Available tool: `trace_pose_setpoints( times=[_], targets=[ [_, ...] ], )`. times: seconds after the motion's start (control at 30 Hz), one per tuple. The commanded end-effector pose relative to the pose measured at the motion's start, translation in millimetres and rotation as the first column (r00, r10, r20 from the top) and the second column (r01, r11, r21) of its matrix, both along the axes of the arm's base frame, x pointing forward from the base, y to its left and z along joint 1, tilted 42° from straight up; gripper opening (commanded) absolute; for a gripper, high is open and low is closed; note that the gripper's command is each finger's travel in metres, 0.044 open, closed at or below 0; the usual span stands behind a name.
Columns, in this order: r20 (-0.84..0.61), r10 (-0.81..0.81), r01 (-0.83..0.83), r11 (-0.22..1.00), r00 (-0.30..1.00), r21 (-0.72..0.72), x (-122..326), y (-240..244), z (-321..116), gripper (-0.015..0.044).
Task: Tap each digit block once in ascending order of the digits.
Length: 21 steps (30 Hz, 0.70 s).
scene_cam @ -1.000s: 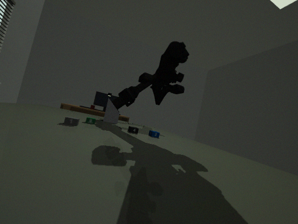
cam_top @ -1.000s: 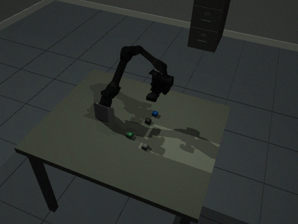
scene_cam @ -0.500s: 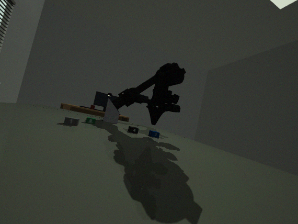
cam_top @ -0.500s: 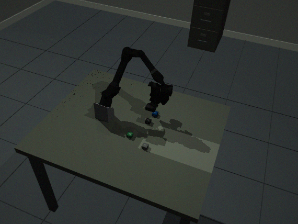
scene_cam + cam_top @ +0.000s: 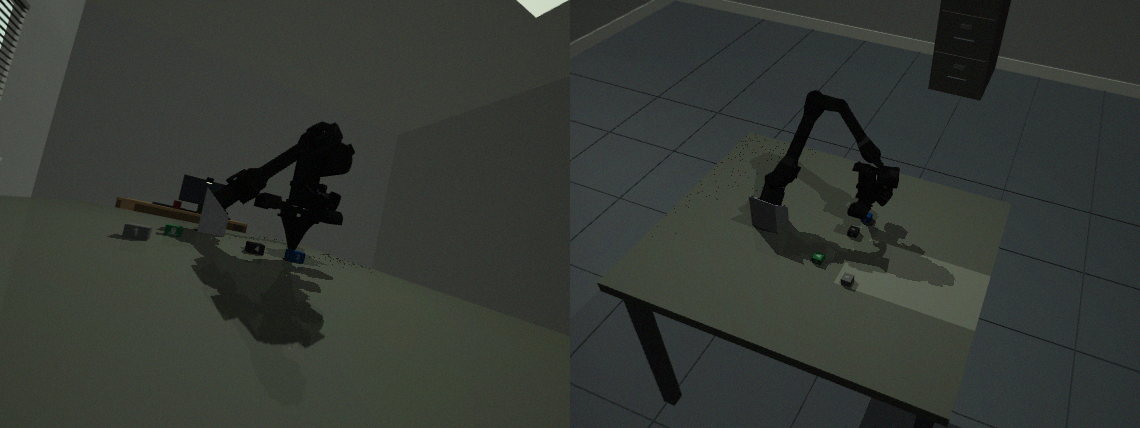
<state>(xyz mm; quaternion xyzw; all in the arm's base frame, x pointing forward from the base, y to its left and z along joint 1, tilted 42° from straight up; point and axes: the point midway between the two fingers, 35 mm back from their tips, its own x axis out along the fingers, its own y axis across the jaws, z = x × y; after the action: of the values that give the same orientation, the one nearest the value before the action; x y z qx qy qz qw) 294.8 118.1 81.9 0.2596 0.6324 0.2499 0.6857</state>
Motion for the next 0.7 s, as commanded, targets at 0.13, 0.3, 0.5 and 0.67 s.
trace_pose_setpoints(
  times=[0.13, 0.3, 0.5, 0.67],
  targets=[
    [-0.01, -0.002, 0.002, 1.0, 1.0, -0.001, -1, 3, -6, 0.002],
    [-0.01, -0.002, 0.002, 1.0, 1.0, -0.002, -3, -16, 15, 0.002],
    [-0.01, -0.002, 0.002, 1.0, 1.0, -0.005, -2, -25, 24, 0.002],
    [-0.012, -0.002, 0.002, 1.0, 1.0, -0.007, -8, -70, 74, 0.002]
  ],
)
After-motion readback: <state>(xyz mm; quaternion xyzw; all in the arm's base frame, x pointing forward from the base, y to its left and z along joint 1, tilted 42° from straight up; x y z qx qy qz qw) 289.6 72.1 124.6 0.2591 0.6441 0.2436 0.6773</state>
